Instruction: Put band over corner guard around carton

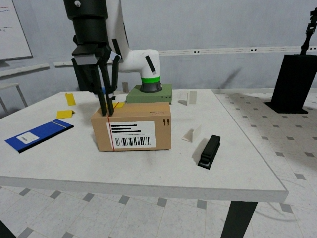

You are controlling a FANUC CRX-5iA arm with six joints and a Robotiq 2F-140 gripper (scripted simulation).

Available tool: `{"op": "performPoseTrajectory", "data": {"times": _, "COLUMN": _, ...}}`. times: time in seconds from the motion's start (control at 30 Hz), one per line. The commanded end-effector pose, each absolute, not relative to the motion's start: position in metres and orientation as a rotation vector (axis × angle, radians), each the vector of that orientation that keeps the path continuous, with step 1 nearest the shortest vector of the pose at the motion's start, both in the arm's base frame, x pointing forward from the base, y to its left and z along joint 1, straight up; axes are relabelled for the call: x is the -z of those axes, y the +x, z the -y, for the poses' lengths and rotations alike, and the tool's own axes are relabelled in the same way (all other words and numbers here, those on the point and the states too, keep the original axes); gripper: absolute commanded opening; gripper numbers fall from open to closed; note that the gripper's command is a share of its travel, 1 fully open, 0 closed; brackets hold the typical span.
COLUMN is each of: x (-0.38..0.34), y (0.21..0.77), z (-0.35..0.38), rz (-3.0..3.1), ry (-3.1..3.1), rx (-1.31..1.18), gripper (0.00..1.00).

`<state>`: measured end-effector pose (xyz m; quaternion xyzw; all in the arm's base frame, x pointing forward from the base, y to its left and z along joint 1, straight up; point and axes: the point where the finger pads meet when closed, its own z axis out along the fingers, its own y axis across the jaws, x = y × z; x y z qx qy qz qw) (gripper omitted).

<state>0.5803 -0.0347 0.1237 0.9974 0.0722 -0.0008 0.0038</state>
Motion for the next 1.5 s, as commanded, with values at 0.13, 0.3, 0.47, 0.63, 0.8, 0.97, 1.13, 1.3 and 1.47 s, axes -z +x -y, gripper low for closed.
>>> {"op": "performPoseTrajectory", "data": {"times": 0.13, "x": -0.135, "y": 0.581, "z": 0.035, "rz": -0.227, "ry": 3.125, "rx": -0.001, "gripper": 0.18}}
{"op": "performPoseTrajectory", "data": {"times": 0.3, "x": -0.142, "y": 0.581, "z": 0.035, "rz": -0.227, "ry": 3.125, "rx": -0.001, "gripper": 0.18}}
{"op": "performPoseTrajectory", "data": {"times": 0.47, "x": -0.153, "y": 0.581, "z": 0.035, "rz": -0.226, "ry": 3.125, "rx": -0.001, "gripper": 0.18}}
{"op": "performPoseTrajectory", "data": {"times": 0.63, "x": -0.166, "y": 0.581, "z": 0.035, "rz": -0.226, "ry": 3.125, "rx": -0.001, "gripper": 0.18}}
{"op": "performPoseTrajectory", "data": {"times": 0.8, "x": -0.172, "y": 0.581, "z": 0.034, "rz": -0.226, "ry": 3.125, "rx": -0.001, "gripper": 0.18}}
{"op": "performPoseTrajectory", "data": {"times": 0.97, "x": -0.182, "y": 0.581, "z": 0.034, "rz": -0.226, "ry": 3.125, "rx": -0.001, "gripper": 0.18}}
{"op": "performPoseTrajectory", "data": {"times": 1.13, "x": -0.190, "y": 0.581, "z": 0.034, "rz": -0.226, "ry": 3.125, "rx": -0.001, "gripper": 0.18}}
{"op": "performPoseTrajectory", "data": {"times": 1.3, "x": -0.195, "y": 0.581, "z": 0.034, "rz": -0.226, "ry": 3.125, "rx": -0.001, "gripper": 0.18}}
{"op": "performPoseTrajectory", "data": {"times": 1.47, "x": -0.196, "y": 0.581, "z": 0.034, "rz": -0.226, "ry": 3.125, "rx": -0.001, "gripper": 0.18}}
